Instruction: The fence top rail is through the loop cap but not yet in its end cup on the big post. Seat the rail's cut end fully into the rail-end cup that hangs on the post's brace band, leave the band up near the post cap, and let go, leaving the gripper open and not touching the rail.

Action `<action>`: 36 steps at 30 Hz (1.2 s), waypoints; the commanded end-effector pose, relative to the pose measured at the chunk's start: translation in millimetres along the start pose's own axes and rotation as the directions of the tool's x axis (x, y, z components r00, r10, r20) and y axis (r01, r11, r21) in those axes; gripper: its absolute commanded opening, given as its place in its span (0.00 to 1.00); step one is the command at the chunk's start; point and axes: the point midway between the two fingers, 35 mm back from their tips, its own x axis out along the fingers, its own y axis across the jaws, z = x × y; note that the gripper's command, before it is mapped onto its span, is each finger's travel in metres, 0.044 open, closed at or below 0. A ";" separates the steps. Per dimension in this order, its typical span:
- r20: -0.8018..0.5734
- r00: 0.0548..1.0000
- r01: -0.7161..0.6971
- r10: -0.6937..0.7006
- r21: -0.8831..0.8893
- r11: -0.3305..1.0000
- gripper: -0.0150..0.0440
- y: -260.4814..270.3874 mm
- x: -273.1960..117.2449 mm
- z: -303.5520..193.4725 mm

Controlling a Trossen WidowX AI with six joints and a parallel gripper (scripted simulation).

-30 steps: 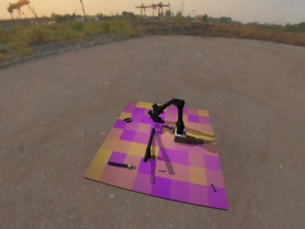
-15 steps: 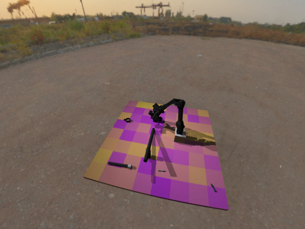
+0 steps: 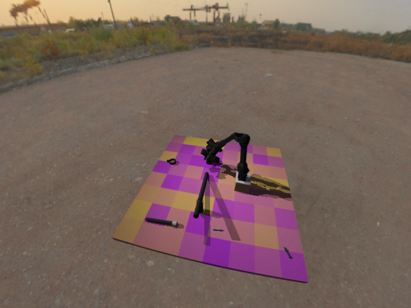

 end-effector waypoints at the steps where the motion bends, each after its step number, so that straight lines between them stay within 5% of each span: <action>1: 0.010 1.000 -0.001 0.001 -0.023 1.000 0.25 2.8 -1.8 -0.5; 36: 0.021 1.000 -0.002 0.003 -0.044 0.999 0.25 4.5 -2.7 -0.5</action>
